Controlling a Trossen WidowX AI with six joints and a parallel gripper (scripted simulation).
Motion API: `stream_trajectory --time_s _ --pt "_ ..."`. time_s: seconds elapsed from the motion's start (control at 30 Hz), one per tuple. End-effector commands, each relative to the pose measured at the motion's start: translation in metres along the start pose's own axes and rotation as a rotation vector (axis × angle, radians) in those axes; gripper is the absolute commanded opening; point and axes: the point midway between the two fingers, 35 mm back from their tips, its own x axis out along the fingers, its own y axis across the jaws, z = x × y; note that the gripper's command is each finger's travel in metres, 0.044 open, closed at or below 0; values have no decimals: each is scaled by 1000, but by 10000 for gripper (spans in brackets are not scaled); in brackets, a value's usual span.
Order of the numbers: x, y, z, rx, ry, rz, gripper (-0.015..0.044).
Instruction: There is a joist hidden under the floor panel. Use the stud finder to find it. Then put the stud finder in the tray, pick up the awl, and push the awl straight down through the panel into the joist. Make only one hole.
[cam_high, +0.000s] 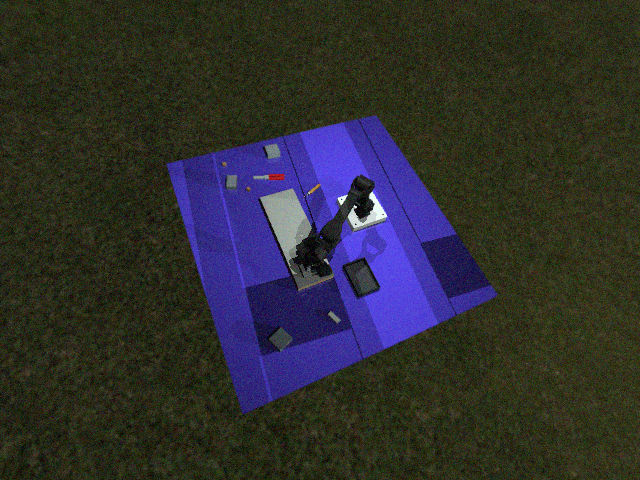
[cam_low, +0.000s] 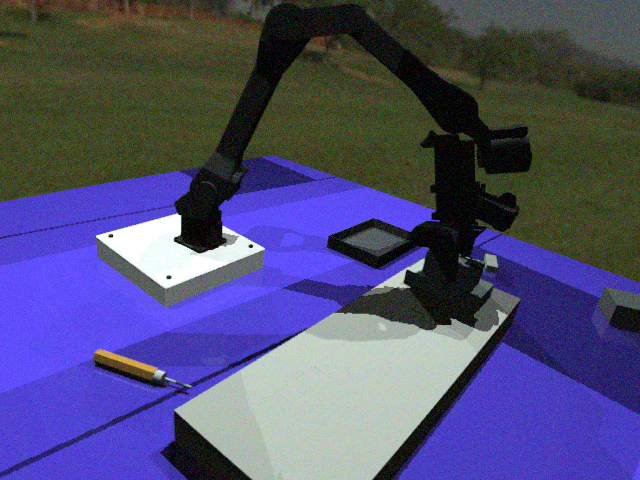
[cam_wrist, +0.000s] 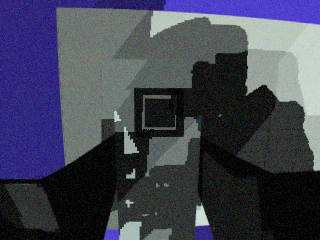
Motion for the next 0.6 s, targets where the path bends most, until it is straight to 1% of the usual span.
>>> stream_trajectory --time_s 0.0,0.37,0.57 --pt "1 11 -1 1 3 1 0" --pt "1 7 -1 1 2 0 0" --pt "1 -15 -1 1 2 -2 0"
